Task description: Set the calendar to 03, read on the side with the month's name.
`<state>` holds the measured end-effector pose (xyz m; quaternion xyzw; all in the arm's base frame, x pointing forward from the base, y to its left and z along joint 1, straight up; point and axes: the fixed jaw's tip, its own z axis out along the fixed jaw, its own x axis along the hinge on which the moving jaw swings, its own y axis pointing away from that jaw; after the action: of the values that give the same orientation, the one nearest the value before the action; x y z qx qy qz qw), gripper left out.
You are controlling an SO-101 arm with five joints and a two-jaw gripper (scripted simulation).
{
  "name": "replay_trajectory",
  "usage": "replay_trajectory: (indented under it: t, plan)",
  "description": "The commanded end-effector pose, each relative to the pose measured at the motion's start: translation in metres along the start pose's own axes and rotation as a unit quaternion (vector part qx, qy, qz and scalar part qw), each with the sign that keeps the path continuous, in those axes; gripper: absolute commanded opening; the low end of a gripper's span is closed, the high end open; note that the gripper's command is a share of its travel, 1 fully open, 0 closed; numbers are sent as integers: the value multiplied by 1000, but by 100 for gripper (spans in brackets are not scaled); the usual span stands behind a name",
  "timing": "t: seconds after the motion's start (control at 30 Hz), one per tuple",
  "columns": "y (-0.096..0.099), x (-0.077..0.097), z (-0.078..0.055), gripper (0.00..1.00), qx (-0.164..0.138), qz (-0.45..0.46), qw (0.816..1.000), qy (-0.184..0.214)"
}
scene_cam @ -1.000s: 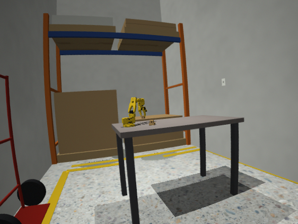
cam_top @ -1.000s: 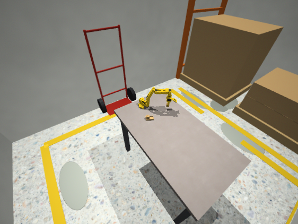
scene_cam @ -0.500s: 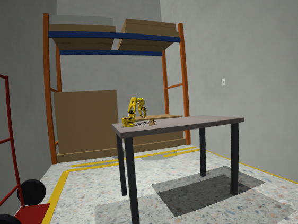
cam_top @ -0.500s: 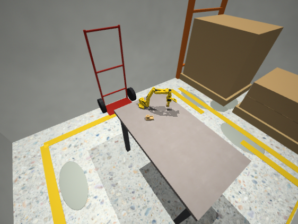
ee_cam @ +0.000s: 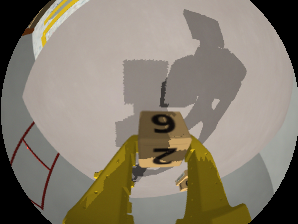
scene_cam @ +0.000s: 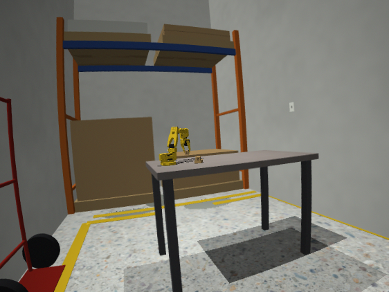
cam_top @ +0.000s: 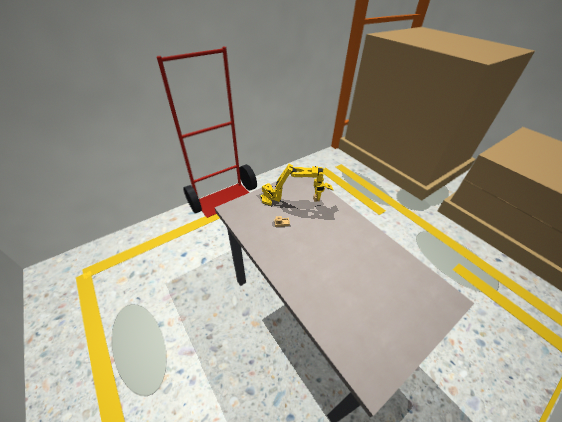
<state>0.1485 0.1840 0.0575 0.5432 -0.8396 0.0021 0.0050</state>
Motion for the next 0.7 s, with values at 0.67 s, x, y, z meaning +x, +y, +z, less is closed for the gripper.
replay_trajectory:
  t: [0.67]
  plan:
    - [-3, 0, -16, 0, 24, -397, 917, -30]
